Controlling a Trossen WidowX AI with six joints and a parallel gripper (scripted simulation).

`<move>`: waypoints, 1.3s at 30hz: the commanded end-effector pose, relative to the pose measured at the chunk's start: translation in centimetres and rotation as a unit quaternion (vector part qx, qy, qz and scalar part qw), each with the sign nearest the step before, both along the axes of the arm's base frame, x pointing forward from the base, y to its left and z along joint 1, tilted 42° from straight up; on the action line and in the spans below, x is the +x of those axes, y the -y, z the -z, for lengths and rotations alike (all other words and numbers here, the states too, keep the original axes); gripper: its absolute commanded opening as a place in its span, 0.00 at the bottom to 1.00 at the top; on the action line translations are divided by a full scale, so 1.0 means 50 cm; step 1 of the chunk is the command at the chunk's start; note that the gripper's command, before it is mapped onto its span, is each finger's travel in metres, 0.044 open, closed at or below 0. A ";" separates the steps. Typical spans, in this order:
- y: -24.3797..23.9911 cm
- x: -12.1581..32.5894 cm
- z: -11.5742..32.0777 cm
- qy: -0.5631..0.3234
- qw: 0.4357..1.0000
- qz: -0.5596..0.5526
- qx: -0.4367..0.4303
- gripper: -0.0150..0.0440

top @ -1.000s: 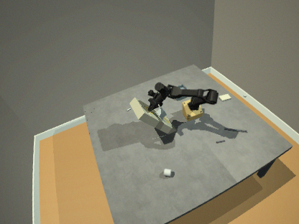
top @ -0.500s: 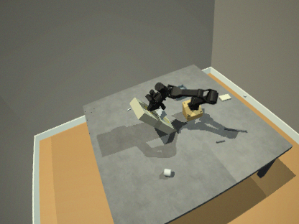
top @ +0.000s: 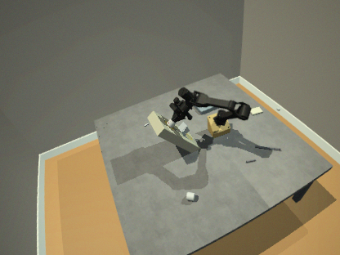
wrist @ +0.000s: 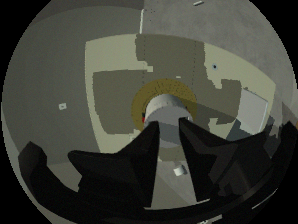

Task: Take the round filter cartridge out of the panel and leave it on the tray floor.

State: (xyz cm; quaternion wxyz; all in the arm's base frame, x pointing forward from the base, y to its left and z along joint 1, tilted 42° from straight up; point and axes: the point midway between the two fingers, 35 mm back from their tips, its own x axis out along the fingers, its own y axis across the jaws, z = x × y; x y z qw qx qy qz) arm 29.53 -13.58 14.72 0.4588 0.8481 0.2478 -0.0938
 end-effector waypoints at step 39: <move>-0.067 -0.115 0.072 0.006 1.000 0.003 -0.006 0.42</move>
